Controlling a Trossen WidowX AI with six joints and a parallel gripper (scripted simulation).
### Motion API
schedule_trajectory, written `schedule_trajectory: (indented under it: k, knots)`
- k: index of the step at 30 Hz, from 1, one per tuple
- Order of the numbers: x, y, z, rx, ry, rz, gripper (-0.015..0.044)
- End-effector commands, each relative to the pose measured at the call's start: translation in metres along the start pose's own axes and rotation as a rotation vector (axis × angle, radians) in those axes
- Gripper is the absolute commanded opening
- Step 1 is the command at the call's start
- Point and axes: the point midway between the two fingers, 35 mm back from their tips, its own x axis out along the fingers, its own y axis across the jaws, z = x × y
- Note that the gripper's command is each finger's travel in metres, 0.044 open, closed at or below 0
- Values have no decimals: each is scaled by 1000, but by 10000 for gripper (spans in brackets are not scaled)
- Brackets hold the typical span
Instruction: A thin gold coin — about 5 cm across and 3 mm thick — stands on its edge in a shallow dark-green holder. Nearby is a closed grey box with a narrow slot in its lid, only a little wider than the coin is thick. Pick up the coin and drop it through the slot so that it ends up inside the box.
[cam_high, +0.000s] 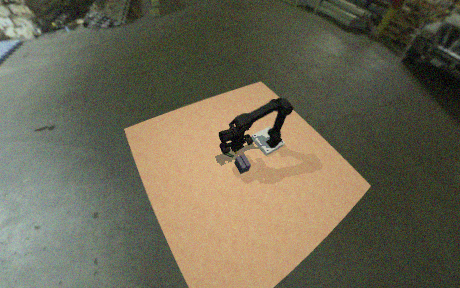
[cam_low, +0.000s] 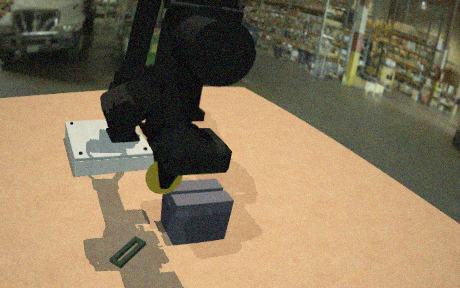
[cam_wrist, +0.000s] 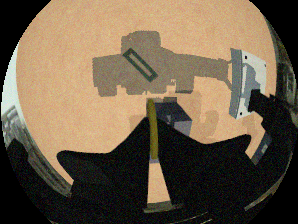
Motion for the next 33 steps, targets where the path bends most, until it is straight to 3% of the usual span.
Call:
schedule_trajectory:
  k: [1,33]
  knots:
    - [1,-4,-9,2,-3,-3,0]
    - [1,-28,-63,-2,7,-4,0]
